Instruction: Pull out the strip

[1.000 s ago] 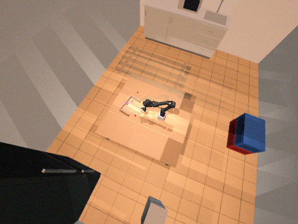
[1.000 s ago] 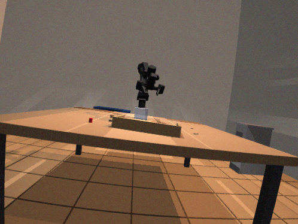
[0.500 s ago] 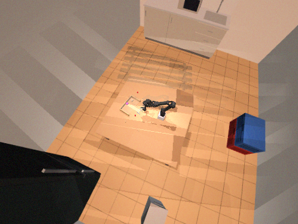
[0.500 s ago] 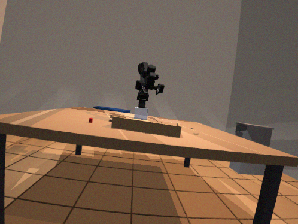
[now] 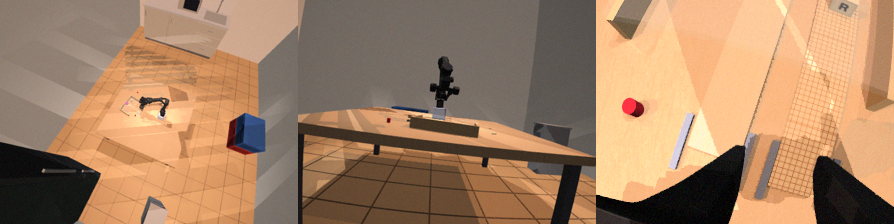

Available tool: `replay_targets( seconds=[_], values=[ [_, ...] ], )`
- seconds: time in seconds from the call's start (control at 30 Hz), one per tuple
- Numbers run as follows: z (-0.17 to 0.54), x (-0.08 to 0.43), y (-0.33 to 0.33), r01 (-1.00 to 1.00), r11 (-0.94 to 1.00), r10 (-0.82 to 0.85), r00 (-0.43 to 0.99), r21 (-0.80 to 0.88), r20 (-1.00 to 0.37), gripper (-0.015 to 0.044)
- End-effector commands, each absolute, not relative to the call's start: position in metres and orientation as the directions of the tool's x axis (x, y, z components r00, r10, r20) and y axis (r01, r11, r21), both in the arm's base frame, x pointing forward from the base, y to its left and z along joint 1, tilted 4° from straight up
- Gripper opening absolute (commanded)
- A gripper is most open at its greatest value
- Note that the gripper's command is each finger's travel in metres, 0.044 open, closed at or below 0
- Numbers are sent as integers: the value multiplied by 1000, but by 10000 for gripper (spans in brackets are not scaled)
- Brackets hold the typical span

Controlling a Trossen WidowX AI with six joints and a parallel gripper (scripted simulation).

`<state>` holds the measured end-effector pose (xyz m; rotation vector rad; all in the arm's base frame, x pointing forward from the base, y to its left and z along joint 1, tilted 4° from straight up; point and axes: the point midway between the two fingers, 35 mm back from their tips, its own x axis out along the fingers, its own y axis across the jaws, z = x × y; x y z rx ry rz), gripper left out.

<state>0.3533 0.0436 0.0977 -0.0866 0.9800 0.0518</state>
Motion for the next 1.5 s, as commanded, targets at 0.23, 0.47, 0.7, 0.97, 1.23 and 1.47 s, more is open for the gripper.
replay_targets(
  seconds=[0.23, 0.47, 0.7, 0.97, 1.23, 1.47],
  values=[
    [36, 378, 3, 74, 996, -60, 74, -54, -995, 0],
    [30, 377, 0, 84, 995, -60, 41, -56, -997, 0],
    [19, 378, 0, 84, 995, -60, 41, -57, -997, 0],
    [6, 379, -1, 84, 995, -60, 41, -57, -997, 0],
    [-7, 379, -1, 84, 995, -60, 41, -57, -997, 0],
    [-19, 378, -1, 84, 995, -60, 41, -57, -997, 0]
  ],
)
